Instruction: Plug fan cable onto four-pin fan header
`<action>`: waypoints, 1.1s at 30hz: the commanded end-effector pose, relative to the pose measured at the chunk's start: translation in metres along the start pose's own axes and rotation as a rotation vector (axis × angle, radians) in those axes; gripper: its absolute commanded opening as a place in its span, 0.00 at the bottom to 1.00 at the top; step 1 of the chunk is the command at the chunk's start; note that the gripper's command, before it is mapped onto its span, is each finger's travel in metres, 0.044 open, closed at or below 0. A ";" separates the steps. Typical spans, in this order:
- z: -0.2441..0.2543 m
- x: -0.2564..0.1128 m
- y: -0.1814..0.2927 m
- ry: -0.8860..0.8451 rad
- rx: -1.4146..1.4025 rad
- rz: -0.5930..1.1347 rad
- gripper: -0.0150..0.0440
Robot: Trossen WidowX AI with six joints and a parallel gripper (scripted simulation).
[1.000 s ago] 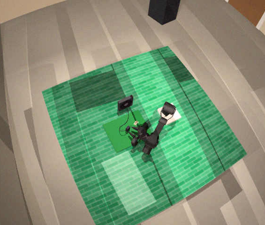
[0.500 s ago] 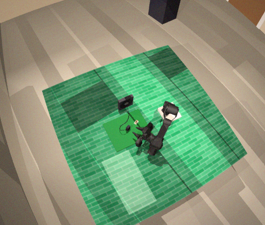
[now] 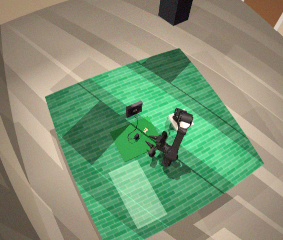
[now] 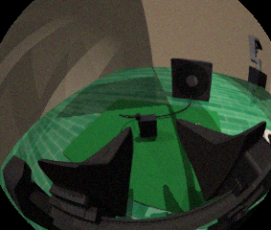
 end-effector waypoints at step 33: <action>-0.012 0.043 -0.042 0.262 -0.116 0.846 0.60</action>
Point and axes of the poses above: the point midway between the two fingers, 35 mm back from their tips, its own x axis out along the fingers, its own z axis across the jaws, y = z × x, the point moved 4 cm from there along -x, back along the fingers, and after that the axes turned 3 degrees about -x, right-handed, at the moved point
